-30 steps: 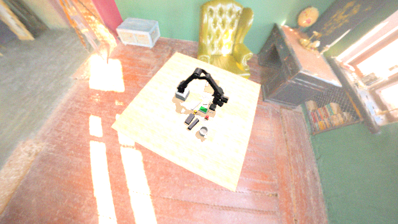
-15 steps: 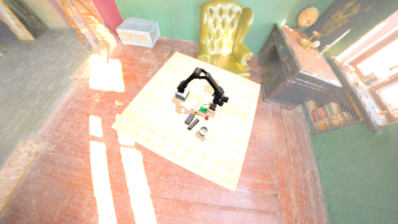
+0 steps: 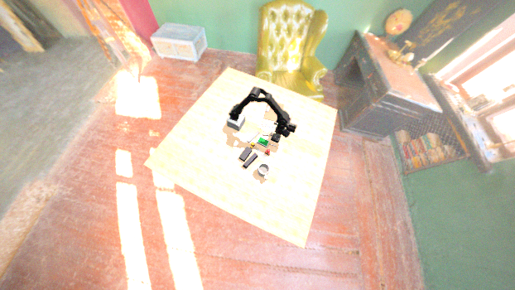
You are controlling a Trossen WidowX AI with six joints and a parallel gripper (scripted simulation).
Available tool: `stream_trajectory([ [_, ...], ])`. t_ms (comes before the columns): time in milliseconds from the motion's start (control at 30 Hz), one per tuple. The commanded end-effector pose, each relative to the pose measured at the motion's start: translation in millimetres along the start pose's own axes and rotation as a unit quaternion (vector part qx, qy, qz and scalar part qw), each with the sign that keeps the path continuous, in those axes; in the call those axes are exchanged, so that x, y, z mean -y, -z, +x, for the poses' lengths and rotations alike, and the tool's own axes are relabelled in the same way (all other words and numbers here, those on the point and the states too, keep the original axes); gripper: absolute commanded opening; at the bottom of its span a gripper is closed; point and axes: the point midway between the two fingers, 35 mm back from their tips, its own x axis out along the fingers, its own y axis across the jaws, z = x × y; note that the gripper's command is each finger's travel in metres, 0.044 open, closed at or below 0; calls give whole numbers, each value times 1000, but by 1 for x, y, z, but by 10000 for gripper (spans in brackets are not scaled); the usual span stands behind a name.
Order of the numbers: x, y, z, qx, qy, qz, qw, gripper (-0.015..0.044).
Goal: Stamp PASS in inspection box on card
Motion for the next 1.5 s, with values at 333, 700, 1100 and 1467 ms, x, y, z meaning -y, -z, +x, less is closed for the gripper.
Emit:
stream_trajectory([
  [333, 0, -1, -8, 1, 3, 2, 1000, 0],
  [700, 0, -1, -13, 1, 3, 2, 1000, 0],
  [1100, 0, -1, -19, 2, 4, 2, 1000, 0],
  [1467, 0, -1, -25, 2, 4, 2, 1000, 0],
])
